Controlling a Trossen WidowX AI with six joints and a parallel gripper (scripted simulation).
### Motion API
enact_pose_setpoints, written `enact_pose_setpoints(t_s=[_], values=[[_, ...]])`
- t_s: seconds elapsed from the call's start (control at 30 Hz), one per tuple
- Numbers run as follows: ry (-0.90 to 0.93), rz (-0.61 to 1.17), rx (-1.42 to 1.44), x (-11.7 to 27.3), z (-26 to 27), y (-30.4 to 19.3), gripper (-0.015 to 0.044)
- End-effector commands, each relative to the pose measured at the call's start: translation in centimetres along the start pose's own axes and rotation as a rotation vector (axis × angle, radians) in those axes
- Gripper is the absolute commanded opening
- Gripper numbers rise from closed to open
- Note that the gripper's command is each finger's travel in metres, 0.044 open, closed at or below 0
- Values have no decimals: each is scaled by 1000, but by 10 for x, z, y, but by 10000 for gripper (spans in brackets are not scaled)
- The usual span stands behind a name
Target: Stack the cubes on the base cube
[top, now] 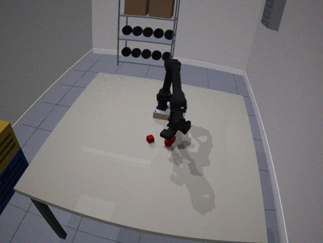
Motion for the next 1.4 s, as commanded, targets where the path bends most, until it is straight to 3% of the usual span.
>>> enact_pose_setpoints(t_s=[0.0,0.97,1.1,1.37], values=[[3,4,3,-2,0,0,105],[3,4,1,-3,0,0,105],[3,4,1,-3,0,0,205],[2,1,0,5,0,0,205]])
Point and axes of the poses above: the point midway between the two fingers, 35 mm back from their tips, its own x axis back along the fingers, its own z axis across the jaws, y = z × x, the point moved 9 cm from there along x, back along the fingers, and after that the axes turned 2 degrees about -x, right-handed, at the moved point
